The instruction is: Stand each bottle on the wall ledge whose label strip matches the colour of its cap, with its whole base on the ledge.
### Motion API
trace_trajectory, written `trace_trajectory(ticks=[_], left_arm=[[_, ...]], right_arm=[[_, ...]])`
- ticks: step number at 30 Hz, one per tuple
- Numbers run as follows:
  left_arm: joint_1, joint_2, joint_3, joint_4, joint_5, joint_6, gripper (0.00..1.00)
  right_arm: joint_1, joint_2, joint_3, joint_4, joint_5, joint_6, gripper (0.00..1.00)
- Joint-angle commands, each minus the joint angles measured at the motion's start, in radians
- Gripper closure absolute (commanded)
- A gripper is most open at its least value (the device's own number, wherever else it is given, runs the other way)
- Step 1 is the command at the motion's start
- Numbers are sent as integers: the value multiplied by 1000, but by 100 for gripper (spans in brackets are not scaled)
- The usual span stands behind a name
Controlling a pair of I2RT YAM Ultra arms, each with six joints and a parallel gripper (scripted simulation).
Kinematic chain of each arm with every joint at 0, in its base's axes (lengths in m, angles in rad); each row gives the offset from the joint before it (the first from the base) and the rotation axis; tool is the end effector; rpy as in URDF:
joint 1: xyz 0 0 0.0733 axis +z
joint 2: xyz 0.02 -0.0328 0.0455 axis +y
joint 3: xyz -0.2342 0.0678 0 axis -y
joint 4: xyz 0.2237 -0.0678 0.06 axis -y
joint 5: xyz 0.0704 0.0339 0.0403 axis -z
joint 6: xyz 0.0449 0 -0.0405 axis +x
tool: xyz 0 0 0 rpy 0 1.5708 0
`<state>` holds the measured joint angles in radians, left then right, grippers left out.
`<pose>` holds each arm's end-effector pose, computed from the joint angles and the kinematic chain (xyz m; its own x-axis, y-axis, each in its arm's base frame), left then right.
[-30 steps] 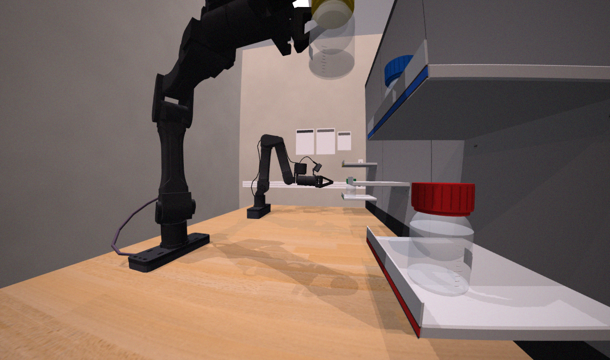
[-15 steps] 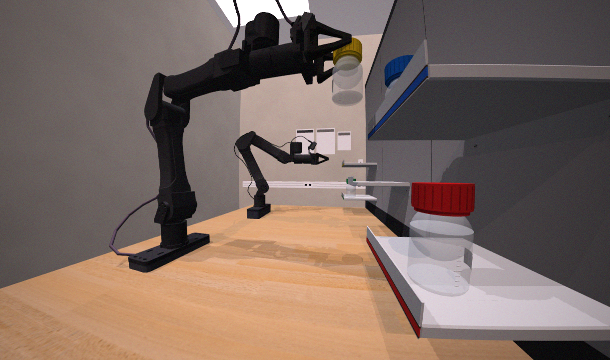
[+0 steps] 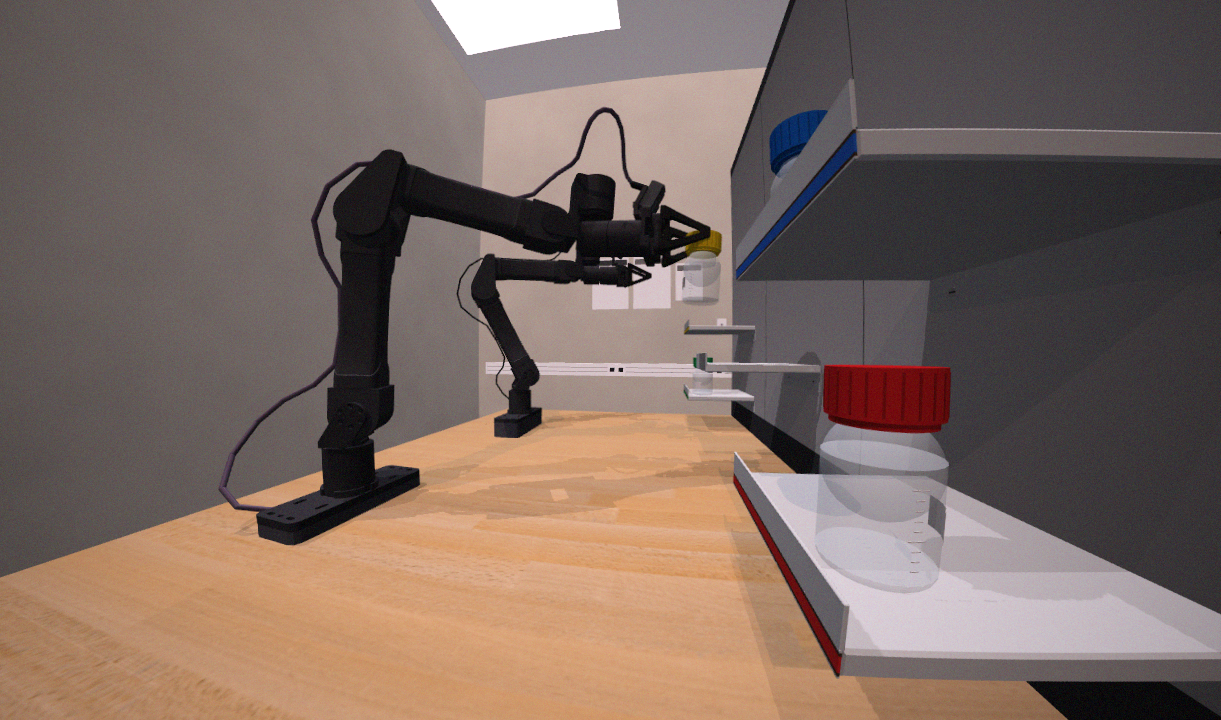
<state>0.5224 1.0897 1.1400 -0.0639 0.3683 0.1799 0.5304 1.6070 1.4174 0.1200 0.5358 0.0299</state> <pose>0.2192 0.1088 0.3959 -0.0391 0.1701 -0.9846 -0.1489 0.9734 0.1741 0.3287 0.1674 0.3618 -0.0598 -0.0053 -0.9982 0.0061 1.0000 -0.0057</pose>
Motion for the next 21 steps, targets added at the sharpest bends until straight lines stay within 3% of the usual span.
trace_trajectory(ticks=[1, 5, 14, 18, 21], left_arm=[[22, 36, 91, -163, 30, 33, 0], [33, 53, 149, -198, 33, 42, 0], [34, 64, 176, -197, 31, 47, 0], [34, 65, 176, -198, 31, 48, 0], [34, 65, 176, -198, 31, 46, 0]], right_arm=[[86, 36, -2, 101, 199, 32, 50], [167, 86, 2, 131, 287, 39, 50], [258, 144, 5, 173, 369, 36, 50], [269, 144, 4, 185, 352, 21, 50], [252, 123, -19, 211, 266, 3, 50]])
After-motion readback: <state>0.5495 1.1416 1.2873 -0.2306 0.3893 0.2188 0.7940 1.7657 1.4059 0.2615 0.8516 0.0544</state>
